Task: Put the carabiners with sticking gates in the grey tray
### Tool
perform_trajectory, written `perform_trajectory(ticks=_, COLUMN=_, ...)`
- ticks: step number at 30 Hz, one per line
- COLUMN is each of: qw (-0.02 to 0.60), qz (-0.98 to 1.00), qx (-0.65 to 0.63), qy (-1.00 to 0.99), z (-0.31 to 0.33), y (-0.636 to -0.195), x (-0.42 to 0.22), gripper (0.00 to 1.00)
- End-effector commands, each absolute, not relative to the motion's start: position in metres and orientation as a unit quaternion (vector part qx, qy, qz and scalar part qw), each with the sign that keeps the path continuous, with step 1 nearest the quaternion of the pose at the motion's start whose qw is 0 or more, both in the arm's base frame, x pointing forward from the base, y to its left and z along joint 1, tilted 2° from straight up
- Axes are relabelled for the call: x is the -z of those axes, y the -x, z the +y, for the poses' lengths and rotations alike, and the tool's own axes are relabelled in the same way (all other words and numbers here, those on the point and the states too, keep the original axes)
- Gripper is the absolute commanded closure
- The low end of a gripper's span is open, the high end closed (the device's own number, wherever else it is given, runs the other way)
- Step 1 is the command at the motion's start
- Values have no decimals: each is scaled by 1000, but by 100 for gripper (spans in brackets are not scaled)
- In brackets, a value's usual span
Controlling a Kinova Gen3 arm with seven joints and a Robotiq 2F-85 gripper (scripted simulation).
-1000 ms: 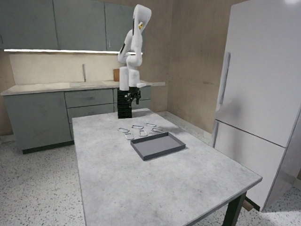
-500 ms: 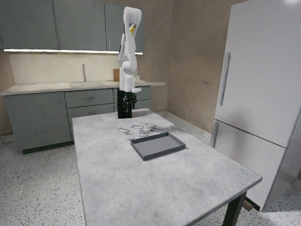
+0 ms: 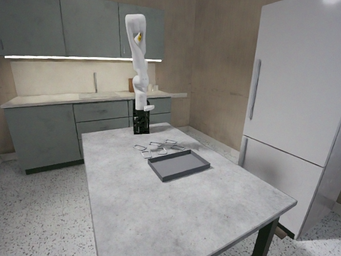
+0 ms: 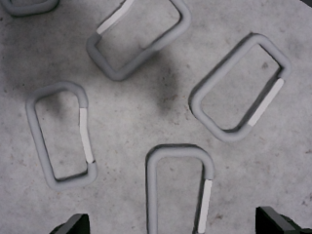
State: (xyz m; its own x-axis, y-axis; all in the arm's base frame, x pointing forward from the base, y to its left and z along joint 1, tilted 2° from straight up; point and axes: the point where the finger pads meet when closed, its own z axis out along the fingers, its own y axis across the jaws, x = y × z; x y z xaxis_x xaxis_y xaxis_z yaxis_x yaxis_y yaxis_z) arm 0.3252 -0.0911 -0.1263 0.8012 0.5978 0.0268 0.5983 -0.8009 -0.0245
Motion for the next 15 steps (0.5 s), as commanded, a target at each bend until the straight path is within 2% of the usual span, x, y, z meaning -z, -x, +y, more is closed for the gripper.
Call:
perform_trajectory(ticks=1, qw=16, qz=-314, qx=8, qy=949, z=-95, y=-321, x=128, gripper=0)
perform_trajectory(ticks=3, qw=19, qz=-297, qx=10, qy=955, z=-110, y=-312, x=145, gripper=0)
perform_trajectory(ticks=15, qw=19, qz=-297, qx=10, qy=955, z=-110, y=-312, x=145, gripper=0)
